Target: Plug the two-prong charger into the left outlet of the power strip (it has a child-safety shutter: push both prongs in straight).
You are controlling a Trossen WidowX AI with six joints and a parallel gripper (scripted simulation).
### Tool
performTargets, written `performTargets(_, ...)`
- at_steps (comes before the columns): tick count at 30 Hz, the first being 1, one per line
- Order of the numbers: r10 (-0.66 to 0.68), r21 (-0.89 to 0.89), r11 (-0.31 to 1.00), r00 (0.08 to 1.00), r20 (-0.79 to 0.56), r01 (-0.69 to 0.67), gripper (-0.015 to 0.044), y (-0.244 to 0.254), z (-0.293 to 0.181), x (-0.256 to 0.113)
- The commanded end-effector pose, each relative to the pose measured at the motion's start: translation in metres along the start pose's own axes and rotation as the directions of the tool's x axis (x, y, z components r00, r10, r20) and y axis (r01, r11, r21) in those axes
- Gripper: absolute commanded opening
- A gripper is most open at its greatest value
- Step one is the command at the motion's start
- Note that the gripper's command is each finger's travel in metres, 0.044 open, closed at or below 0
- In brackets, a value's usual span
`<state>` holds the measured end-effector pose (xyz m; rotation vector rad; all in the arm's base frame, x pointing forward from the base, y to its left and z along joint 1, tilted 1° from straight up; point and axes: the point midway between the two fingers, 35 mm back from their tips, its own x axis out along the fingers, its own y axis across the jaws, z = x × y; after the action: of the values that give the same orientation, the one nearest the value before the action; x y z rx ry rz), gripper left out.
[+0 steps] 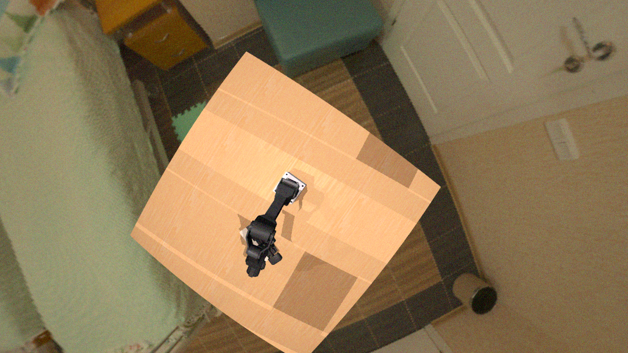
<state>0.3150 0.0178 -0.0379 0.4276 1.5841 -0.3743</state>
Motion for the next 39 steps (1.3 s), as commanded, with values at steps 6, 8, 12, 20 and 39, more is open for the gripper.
performTargets(6, 0.004, 0.004, 1.0, 1.0, -0.005, -0.004, 0.0, 0.0008, 0.0, 0.0)
performTargets(8, 0.004, 0.004, 1.0, 1.0, -0.005, -0.004, 0.0, 0.0009, 0.0007, -0.0001)
performTargets(12, 0.004, 0.004, 1.0, 1.0, -0.005, -0.004, 0.0, 0.0011, 0.0021, -0.0002)
performTargets(20, 0.004, 0.004, 1.0, 1.0, -0.005, -0.004, 0.0, 0.0017, 0.0048, -0.0007)
performTargets(39, 0.004, 0.004, 1.0, 1.0, -0.004, -0.004, 0.0, 0.0019, 0.0078, -0.0009)
